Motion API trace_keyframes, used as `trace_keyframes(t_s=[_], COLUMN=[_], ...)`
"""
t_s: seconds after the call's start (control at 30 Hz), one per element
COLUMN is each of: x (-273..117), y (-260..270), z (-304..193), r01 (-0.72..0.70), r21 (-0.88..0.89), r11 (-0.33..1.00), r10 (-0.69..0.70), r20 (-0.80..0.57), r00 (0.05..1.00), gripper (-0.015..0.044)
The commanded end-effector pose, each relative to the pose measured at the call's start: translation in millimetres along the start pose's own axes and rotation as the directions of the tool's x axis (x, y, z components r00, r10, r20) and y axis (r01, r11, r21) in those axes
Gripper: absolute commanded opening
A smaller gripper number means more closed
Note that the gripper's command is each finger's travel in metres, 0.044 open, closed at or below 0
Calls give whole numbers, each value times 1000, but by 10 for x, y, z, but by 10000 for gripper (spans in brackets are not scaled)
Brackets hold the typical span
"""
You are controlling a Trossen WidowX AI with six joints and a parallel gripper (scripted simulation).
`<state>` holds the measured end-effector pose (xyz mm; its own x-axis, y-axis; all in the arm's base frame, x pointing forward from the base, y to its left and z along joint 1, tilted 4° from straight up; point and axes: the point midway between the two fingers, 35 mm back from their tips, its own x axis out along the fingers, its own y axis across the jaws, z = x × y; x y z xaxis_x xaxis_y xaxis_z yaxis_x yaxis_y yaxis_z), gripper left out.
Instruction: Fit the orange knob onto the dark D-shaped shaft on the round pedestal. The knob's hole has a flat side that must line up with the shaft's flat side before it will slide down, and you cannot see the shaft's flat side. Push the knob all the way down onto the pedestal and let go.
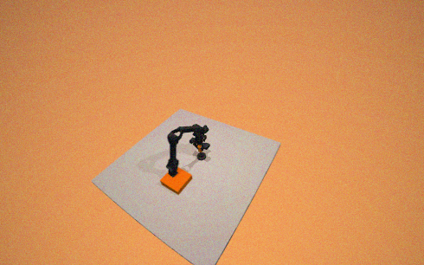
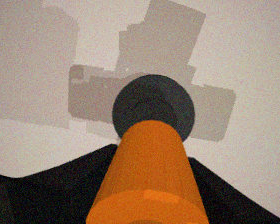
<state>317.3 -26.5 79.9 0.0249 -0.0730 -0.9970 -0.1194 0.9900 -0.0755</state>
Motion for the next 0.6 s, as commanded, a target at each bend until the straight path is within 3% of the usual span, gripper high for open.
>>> trace_keyframes(t_s=[0.0, 0.27, 0.57], x=[37, 261, 221], y=[-4, -4, -4], z=[8, 7, 25], r01=[-3, -3, -3], r21=[-10, -10, -6], r11=[1000, 1000, 1000], r10=[3, 3, 3], r20=[3, 3, 3], r00=[1000, 1000, 1000], gripper=[0, 0, 0])
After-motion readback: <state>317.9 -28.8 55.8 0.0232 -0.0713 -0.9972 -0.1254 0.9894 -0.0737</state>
